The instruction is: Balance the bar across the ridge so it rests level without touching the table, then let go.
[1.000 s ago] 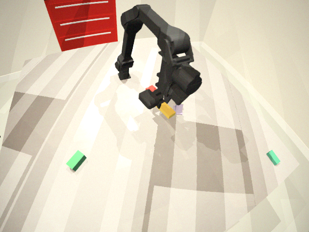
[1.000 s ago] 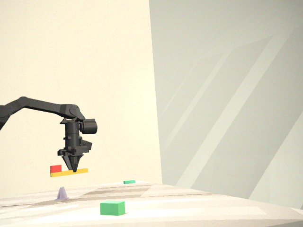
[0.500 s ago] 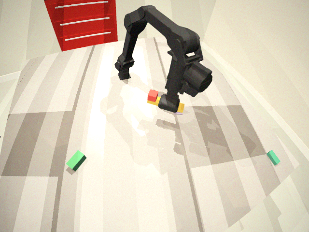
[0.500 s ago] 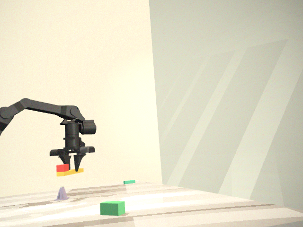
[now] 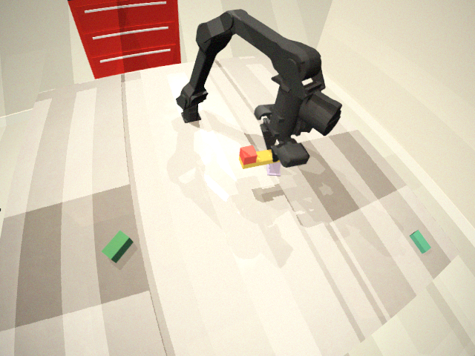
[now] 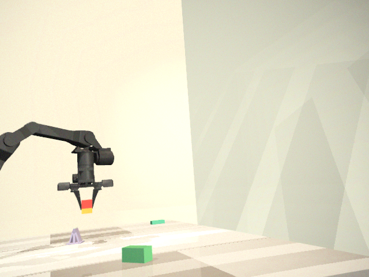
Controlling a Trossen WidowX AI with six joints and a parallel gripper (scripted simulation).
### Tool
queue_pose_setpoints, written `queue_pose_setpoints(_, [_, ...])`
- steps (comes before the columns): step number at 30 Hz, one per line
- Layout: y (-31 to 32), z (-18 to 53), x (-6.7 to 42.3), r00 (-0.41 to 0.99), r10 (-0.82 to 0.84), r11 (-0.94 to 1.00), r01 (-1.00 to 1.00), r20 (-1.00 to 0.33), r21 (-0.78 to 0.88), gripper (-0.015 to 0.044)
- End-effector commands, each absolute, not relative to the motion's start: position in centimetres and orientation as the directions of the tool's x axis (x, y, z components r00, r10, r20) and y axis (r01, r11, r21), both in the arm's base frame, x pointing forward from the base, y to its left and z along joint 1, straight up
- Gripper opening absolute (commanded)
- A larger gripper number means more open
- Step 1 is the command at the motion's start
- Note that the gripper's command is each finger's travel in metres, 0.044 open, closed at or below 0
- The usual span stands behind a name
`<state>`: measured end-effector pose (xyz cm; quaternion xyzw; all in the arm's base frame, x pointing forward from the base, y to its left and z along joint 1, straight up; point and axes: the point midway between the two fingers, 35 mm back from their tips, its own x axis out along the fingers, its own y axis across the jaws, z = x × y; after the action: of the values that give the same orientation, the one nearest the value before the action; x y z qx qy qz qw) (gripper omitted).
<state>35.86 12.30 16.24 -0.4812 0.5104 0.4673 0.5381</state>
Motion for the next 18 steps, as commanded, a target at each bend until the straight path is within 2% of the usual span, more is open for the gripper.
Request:
queue_pose_setpoints(1, [13.4, 16.1, 35.7, 0.037, 0.014, -0.055, -0.998, -0.999, -0.037, 0.0000])
queue_pose_setpoints(9, [15.4, 16.1, 34.9, 0.036, 0.016, -0.364, -0.930, -0.999, -0.039, 0.0000])
queue_pose_setpoints(18, [17.7, 16.1, 33.5, 0.034, 0.018, -0.667, -0.744, -0.999, -0.038, 0.0000])
